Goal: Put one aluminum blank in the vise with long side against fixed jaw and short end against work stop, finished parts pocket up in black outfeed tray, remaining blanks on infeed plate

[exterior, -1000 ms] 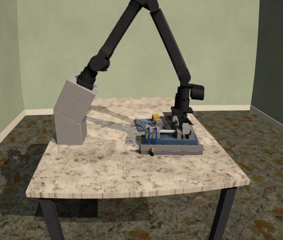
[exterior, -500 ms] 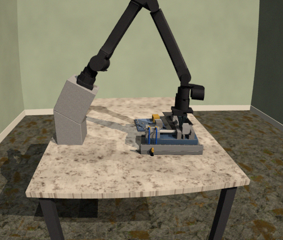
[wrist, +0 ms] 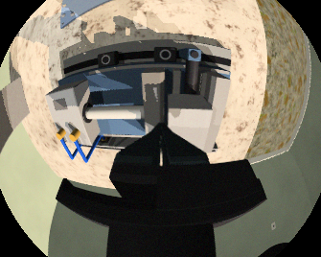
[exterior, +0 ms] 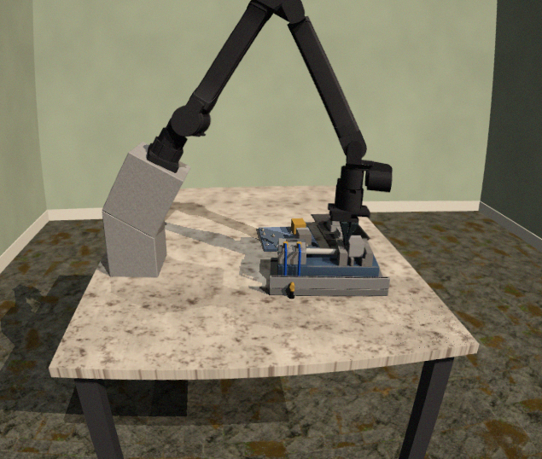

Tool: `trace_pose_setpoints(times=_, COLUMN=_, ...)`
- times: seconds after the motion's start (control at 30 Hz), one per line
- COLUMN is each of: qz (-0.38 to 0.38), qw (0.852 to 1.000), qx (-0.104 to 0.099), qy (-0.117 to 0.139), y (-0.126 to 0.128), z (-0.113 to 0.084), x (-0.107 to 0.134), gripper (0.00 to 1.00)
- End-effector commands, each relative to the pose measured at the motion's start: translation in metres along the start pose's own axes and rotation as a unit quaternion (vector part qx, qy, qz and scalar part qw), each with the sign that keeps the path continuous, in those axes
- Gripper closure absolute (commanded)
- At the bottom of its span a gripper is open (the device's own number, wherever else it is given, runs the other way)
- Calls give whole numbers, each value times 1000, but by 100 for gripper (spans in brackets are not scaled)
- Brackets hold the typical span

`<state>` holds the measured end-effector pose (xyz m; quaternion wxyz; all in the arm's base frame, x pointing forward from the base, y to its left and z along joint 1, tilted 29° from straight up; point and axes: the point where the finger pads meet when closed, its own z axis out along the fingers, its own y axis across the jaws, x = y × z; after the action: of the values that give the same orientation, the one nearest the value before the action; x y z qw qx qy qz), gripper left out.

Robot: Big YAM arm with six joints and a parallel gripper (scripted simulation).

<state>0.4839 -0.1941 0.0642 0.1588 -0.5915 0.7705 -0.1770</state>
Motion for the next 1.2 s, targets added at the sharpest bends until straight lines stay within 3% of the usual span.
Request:
trace_pose_setpoints(times=0.0, qz=0, qw=1000, qx=21, qy=0, y=-30, z=0, x=-4, gripper=100)
trace_pose_setpoints(times=1.17, qz=-1, qw=1000, qx=23, qy=0, y=-35, z=0, x=-5, gripper=100)
